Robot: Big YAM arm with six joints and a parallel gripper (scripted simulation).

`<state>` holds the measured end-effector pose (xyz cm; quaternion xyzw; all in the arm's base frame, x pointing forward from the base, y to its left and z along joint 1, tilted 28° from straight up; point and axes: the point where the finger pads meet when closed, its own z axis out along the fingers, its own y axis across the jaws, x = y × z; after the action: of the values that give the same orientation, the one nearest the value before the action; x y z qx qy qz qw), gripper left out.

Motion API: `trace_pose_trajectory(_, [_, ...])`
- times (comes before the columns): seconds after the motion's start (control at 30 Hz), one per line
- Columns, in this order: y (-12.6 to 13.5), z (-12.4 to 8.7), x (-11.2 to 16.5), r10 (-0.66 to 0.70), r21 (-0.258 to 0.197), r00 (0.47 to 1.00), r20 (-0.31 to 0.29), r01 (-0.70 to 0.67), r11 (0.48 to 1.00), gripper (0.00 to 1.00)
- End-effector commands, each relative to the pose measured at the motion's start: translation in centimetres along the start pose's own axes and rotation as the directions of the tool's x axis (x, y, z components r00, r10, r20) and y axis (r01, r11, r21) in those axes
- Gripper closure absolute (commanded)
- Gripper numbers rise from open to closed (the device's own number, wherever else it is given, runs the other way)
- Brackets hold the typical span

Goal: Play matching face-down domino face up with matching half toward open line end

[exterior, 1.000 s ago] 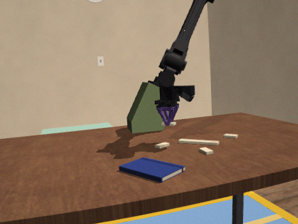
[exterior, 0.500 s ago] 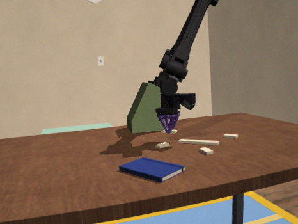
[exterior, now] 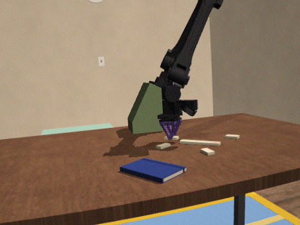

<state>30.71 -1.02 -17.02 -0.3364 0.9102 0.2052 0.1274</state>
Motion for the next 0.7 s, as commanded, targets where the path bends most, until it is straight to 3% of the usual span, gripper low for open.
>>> trace_pose_trajectory(0.0, [0.5, 1.1, -0.1, 0.016, -0.012, 1.000, -0.003, -0.016, 1.000, 0.79])
trace_pose_trajectory(0.67, [0.6, 1.8, -1.7, 0.017, -0.011, 1.000, -0.002, -0.018, 1.000, 0.79])
